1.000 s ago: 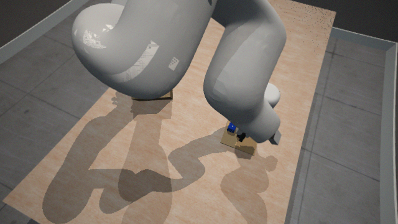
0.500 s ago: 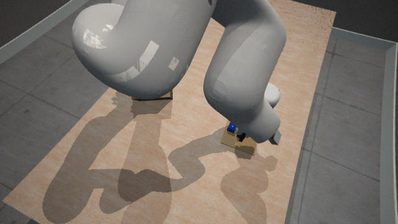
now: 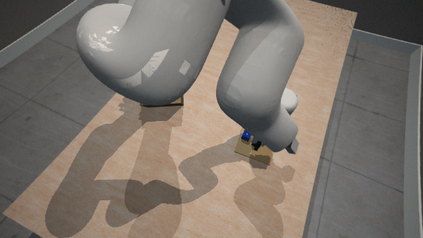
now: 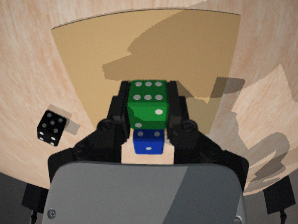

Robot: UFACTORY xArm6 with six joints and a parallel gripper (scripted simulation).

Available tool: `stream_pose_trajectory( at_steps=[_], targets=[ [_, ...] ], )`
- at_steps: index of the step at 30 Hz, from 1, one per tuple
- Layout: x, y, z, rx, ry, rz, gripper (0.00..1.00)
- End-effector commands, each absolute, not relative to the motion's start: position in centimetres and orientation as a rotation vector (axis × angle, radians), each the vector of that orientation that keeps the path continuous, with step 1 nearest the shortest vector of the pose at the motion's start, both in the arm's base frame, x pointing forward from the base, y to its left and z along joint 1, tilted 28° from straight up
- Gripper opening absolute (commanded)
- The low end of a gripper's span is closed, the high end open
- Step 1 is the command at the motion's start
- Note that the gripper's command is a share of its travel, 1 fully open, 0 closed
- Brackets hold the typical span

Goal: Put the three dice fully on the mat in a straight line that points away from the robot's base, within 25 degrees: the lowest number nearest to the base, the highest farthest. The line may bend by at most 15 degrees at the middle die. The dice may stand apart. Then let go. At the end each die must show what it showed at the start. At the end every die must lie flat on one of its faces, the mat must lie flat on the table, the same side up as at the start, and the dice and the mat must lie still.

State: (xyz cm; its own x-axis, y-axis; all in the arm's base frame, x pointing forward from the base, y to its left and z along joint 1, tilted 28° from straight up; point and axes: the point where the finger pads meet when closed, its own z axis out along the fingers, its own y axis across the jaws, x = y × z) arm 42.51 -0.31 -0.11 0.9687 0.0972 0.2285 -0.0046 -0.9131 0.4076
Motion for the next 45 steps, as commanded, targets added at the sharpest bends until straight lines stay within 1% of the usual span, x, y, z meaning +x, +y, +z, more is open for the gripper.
stream_pose_trajectory(
  at_steps=[1,3,4,6,7,9,10,12,13,17,18,34,45],
  targets=[
    [42.6,-0.3,0.0,2.702,0.067,0.346,0.27],
    [42.6,-0.3,0.0,2.702,0.067,0.346,0.27],
    [42.6,-0.3,0.0,2.702,0.067,0.346,0.31],
    [42.6,-0.3,0.0,2.702,0.067,0.346,0.31],
    [42.6,-0.3,0.0,2.702,0.067,0.346,0.35],
    [42.6,-0.3,0.0,2.702,0.067,0.346,0.35],
    [42.6,-0.3,0.0,2.702,0.067,0.346,0.39],
    [42.6,-0.3,0.0,2.702,0.067,0.346,0.39],
    [42.6,-0.3,0.0,2.702,0.067,0.346,0.43],
    [42.6,-0.3,0.0,2.702,0.067,0.346,0.43],
    [42.6,-0.3,0.0,2.702,0.067,0.346,0.47],
    [42.5,-0.1,0.4,2.702,0.067,0.346,0.47],
    [41.3,1.9,4.7,2.702,0.067,0.346,0.47]
  ],
)
